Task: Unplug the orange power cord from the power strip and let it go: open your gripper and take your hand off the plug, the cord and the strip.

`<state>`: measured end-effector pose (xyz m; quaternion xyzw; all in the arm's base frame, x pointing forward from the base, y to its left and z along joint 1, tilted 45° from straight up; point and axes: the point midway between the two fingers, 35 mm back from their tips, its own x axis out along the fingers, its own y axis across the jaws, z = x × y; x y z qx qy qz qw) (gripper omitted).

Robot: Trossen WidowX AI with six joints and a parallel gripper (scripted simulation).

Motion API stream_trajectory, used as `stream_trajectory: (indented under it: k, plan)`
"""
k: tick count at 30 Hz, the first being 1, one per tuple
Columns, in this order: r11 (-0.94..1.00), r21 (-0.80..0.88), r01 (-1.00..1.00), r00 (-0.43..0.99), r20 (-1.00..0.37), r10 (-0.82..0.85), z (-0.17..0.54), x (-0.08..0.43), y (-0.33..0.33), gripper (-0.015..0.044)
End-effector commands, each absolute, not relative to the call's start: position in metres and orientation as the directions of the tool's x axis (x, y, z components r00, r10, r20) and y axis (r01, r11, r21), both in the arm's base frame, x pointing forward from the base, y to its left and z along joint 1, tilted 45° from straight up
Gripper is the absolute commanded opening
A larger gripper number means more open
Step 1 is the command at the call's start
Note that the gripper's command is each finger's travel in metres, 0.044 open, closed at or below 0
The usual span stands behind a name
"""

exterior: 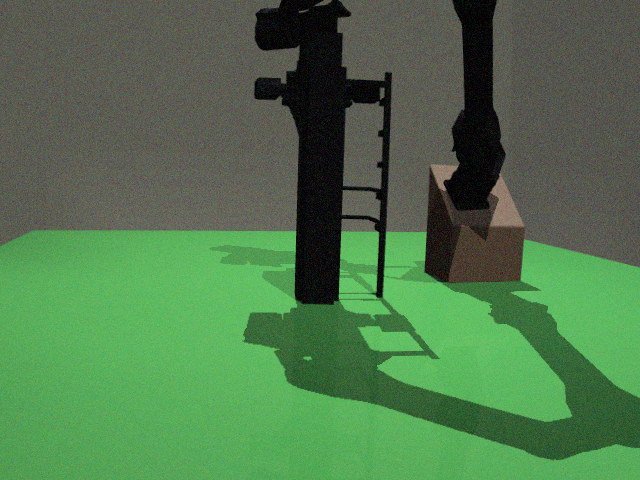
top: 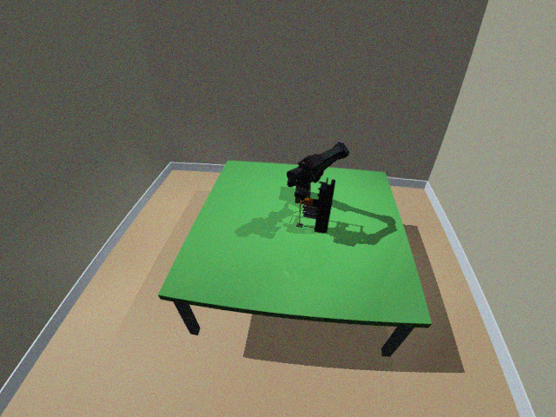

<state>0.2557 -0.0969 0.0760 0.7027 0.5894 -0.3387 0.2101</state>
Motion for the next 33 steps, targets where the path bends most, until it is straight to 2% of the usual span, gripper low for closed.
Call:
stream_trajectory:
  k: [1, 27, 31, 33]
  plan:
    - [-0.219, -0.106, 0.970, 0.077, -0.721, 0.688, 0.081, 0.257, -0.091, 0.0160]
    - [-0.219, -0.106, 0.970, 0.077, -0.720, 0.690, 0.084, 0.261, -0.071, 0.0160]
    - [-0.216, -0.104, 0.971, 0.075, -0.722, 0.688, 0.085, 0.260, -0.073, 0.0055]
    - [-0.216, -0.104, 0.971, 0.075, -0.722, 0.688, 0.085, 0.260, -0.073, 0.0042]
